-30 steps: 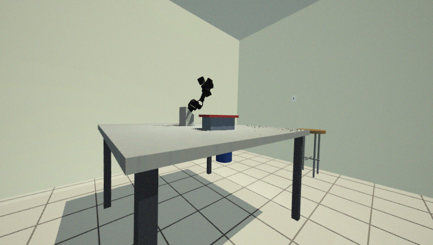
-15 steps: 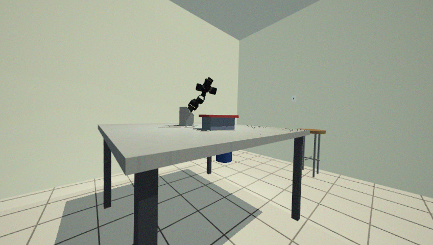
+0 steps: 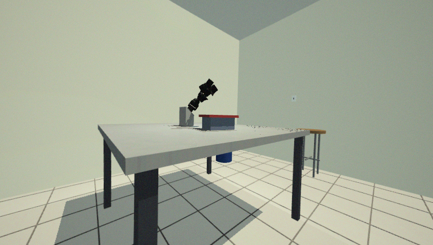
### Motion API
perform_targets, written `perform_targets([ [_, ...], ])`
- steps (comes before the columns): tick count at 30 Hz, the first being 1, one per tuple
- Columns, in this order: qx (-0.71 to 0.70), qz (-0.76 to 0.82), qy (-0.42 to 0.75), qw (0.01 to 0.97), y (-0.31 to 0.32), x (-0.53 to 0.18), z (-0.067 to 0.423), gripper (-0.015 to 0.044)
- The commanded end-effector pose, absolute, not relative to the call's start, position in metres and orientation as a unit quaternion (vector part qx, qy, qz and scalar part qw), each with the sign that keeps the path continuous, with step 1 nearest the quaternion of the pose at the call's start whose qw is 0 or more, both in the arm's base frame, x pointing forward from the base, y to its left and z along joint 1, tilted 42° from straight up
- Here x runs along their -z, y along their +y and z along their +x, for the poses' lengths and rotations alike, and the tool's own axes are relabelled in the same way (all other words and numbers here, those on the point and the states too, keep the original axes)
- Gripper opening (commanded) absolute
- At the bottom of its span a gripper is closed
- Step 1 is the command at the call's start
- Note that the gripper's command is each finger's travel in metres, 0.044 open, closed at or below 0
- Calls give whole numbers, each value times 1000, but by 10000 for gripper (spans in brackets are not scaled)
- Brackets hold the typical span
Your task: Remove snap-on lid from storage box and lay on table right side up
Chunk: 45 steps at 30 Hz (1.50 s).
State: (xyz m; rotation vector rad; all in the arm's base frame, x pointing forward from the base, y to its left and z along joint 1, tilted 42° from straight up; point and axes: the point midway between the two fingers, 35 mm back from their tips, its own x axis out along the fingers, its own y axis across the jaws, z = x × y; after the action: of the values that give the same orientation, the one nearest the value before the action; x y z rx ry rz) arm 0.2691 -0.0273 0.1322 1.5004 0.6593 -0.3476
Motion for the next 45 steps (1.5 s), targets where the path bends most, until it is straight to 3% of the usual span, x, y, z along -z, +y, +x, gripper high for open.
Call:
perform_targets([
  [1, 220, 849, 316, 361, 7, -91, 277, 235],
  [45, 220, 849, 316, 361, 50, -40, 290, 235],
])
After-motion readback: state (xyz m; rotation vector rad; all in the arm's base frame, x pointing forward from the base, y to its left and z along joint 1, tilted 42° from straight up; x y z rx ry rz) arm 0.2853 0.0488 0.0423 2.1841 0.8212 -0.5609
